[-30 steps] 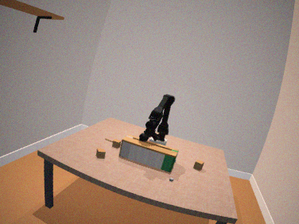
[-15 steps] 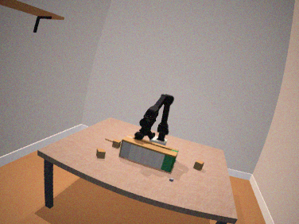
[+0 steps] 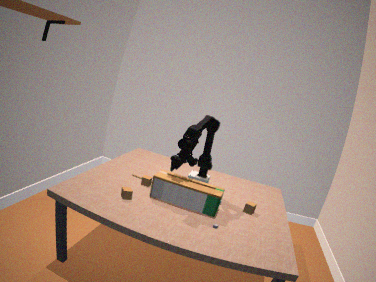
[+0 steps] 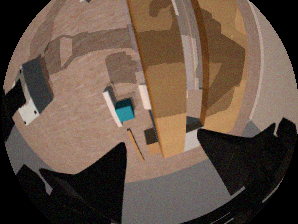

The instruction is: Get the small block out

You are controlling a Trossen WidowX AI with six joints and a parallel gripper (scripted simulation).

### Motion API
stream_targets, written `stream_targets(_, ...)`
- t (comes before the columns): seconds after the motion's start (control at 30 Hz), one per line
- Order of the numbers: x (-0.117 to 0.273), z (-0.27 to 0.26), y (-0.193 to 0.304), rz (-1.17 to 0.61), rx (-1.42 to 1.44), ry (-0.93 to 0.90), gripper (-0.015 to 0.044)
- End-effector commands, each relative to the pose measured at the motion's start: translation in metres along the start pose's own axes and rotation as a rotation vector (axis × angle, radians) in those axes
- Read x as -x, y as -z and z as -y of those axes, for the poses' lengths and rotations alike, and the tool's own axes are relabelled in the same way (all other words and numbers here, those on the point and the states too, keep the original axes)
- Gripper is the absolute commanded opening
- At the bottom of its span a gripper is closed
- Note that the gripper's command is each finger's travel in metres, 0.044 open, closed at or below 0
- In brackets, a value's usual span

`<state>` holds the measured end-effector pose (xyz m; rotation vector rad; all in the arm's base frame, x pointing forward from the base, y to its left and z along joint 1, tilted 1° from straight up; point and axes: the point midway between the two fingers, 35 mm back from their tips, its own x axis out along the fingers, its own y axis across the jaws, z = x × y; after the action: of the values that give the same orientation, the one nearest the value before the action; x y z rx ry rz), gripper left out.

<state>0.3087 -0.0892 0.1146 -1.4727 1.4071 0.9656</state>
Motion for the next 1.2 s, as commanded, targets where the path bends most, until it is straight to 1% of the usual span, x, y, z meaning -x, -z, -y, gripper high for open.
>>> stream_targets(0.0,-0.001,-0.002,0.006,0.030,-0.295,0.010,0.0285)
stream_targets(0.23,-0.001,-0.007,0.018,0.127,-1.079,0.003,0.0285)
stream_targets(0.47,-0.001,-0.014,0.025,0.233,-1.827,-0.081,0.0285)
stream_targets(0.83,-0.003,-0.022,0.033,0.309,-2.499,-0.231,0.0285)
stream_targets(1.17,-0.003,-0.028,0.041,0.346,-3.094,-0.440,0.0285)
